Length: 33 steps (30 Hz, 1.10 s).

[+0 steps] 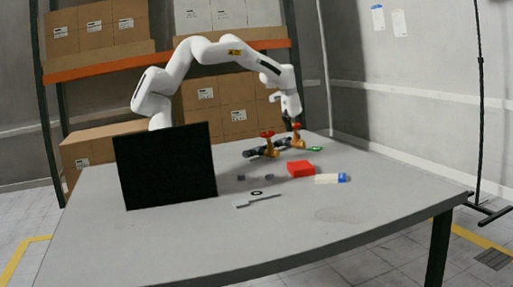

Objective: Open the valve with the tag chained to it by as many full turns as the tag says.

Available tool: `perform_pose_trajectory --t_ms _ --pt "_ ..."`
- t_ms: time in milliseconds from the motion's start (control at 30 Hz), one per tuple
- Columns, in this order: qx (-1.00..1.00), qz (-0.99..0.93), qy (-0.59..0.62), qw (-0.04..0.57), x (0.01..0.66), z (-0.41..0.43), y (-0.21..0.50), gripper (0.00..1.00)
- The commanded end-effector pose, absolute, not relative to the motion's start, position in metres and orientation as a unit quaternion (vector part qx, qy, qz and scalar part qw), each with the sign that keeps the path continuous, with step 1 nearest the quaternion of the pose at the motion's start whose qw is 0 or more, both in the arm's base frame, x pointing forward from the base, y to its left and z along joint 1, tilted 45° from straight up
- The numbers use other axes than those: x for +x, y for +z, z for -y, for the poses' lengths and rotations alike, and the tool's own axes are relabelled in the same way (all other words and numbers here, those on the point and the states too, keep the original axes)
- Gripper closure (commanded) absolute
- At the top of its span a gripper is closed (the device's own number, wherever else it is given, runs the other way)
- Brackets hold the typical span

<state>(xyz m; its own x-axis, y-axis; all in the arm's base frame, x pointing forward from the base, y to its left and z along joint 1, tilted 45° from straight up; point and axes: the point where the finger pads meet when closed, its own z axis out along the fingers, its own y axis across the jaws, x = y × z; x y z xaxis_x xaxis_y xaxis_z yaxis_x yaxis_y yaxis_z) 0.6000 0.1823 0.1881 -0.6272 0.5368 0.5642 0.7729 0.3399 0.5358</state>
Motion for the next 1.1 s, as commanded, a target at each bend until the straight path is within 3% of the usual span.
perform_pose_trajectory --t_ms 0,133,433,467,1067 --pt "-0.519 0.742 -0.378 0.19 0.6009 -0.1816 0.1895 0.0" --pt "-0.594 0.688 -0.353 0.223 0.6009 -0.1816 0.1895 0.0" --pt "-0.615 0.668 -0.346 0.234 0.6009 -0.1816 0.1895 0.0" --pt "-0.615 0.668 -0.346 0.234 0.6009 -0.1816 0.1895 1.0" --pt "-0.615 0.668 -0.346 0.234 0.6009 -0.1816 0.1895 1.0"
